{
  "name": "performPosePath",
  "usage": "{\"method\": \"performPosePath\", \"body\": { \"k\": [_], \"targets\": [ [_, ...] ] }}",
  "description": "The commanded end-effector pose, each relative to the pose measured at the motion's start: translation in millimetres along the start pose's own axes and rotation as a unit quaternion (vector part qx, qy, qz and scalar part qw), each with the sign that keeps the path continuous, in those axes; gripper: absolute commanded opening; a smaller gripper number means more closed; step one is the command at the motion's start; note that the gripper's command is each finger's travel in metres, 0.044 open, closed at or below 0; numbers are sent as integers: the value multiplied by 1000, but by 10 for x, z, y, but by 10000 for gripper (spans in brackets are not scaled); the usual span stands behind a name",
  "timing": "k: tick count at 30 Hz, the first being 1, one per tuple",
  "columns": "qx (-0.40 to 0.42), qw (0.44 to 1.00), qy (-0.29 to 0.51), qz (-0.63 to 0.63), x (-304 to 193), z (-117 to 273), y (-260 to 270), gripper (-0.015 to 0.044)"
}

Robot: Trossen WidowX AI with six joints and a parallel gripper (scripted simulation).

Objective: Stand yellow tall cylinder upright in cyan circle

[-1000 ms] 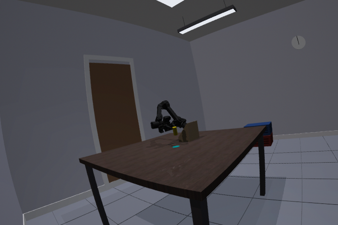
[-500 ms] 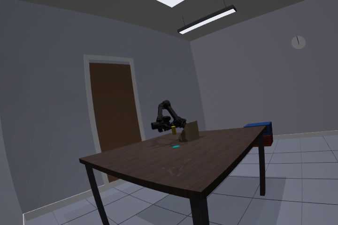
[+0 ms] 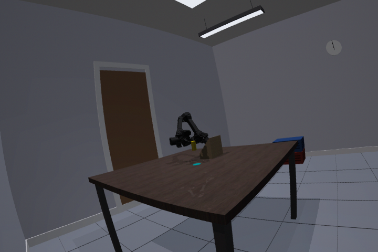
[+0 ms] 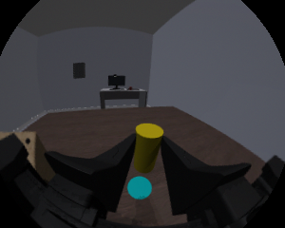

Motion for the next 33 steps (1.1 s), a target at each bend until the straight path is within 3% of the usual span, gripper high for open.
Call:
{"method": "performPosePath", "body": {
  "k": [1,10,33],
  "targets": [
    [-1,1000,-4,3,8,3,15,105],
    [-1,1000,-3,3,-11,0,9,105],
    [1,1000,1,3,-718,-67,-59,105]
  ]
}}
Point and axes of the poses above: the point midway between the two fingers, 35 mm back from their tips, its own z axis back along the fingers, its own y axis across the jaws, x = y × z, the point moved 1 cm from there along z, back along the fingers, and after that the axes turned 4 degrees about -z, right-handed, at the moved point
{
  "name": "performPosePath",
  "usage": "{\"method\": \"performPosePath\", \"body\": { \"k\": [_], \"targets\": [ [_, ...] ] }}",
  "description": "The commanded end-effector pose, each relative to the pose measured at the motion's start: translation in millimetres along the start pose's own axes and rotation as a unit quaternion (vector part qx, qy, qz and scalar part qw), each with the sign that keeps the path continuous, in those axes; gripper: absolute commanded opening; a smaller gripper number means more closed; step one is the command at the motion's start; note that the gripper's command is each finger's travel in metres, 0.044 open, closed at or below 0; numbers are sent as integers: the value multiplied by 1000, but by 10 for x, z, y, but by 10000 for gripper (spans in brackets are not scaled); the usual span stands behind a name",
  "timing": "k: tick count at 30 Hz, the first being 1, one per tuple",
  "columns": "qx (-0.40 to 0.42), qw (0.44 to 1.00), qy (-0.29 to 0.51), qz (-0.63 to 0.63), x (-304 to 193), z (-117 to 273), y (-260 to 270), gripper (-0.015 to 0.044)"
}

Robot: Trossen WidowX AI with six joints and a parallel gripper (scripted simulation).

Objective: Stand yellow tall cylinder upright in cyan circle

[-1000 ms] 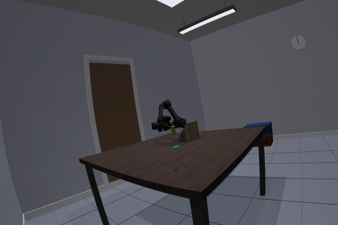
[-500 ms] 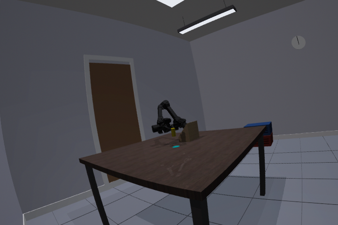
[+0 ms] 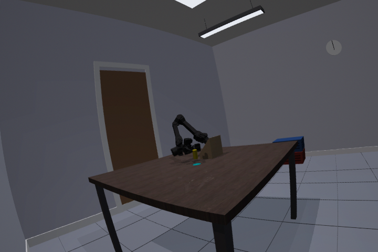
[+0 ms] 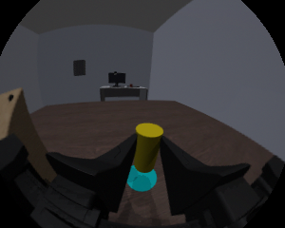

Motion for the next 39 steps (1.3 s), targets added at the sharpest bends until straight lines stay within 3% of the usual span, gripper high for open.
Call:
{"method": "performPosePath", "body": {
  "k": [1,25,36,39],
  "targets": [
    [-1,1000,-4,1,-114,-14,-19,105],
    [0,1000,-2,-2,-419,-23,-17,105],
    [0,1000,-2,-2,-419,-23,-17,394],
    [0,1000,-2,-2,-419,-23,-17,400]
  ]
}}
Point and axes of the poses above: the point midway between the two fingers, 35 mm back from their tips, its own z axis back along the fingers, its own y axis across the jaws, x = y × z, the point moved 1 cm from there along z, back along the fingers, and after that the axes turned 4 degrees about -z, right-handed, at the moved point
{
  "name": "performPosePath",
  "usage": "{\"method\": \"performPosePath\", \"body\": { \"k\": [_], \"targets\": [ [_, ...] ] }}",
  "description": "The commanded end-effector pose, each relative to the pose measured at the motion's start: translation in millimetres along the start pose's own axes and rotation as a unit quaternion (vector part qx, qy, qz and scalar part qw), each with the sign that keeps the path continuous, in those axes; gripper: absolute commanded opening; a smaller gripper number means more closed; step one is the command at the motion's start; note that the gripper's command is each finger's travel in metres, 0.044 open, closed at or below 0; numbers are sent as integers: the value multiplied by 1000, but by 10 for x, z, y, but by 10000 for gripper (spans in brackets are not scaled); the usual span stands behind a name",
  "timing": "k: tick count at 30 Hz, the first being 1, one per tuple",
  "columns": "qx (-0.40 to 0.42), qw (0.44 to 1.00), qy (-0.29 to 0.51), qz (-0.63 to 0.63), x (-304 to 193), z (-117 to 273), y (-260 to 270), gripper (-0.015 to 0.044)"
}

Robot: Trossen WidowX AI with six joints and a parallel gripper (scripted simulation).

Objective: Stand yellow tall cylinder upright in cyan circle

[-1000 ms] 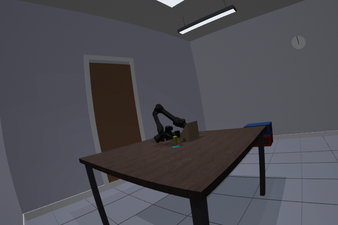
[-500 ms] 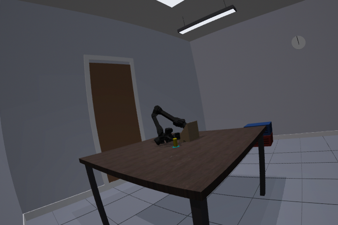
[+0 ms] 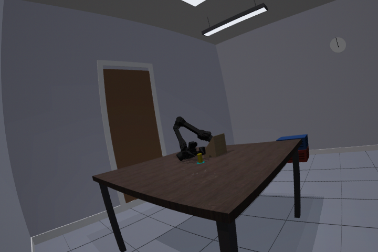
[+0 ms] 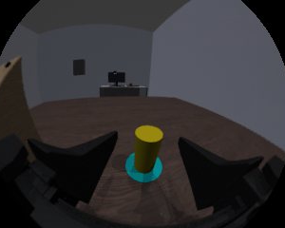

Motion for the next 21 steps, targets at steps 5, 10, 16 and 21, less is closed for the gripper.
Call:
{"method": "performPosePath", "body": {
  "k": [5,10,16,21],
  "targets": [
    [1,1000,2,1,120,8,-20,400],
    [1,1000,3,3,380,27,-25,400],
    [-1,1000,-1,3,686,49,12,400],
    [-2,1000,-5,4,857,62,55,400]
  ]
}}
Point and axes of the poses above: the point midway between the two fingers, 35 mm back from their tips, its own z axis back along the fingers, its own y axis across the jaws, x = y × z, the point moved 1 cm from there along z, back along the fingers, and after that the axes turned 4 degrees about -z, right-handed, at the moved point
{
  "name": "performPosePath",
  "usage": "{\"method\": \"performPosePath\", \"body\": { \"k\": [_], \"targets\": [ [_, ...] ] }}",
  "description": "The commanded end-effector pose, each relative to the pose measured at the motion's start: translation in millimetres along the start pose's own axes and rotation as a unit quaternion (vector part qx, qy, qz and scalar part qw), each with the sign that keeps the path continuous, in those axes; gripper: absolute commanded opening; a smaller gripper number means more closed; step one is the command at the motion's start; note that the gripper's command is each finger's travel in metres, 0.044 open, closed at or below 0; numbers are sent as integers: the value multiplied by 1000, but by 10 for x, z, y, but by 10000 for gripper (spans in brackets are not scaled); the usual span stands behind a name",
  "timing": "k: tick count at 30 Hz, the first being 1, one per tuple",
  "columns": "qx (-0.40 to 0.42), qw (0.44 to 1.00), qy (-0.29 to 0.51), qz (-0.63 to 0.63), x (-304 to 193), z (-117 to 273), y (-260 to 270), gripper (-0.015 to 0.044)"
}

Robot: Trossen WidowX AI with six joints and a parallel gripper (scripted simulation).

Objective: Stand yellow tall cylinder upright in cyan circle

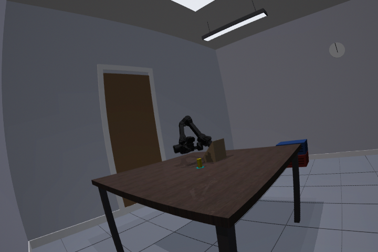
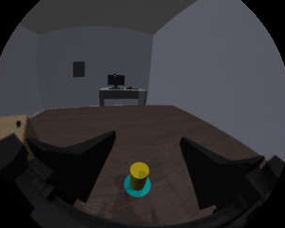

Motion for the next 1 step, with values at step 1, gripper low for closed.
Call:
{"method": "performPosePath", "body": {
  "k": [1],
  "targets": [
    [1,1000,1,-4,63,5,54,400]
  ]
}}
Point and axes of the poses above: the point midway between the two fingers, 35 mm back from their tips, its own z axis back along the fingers, its own y axis across the jaws, x = y × z, the point moved 1 cm from there along z, back along the fingers, and after that the axes turned 4 degrees about -z, right-handed, at the moved point
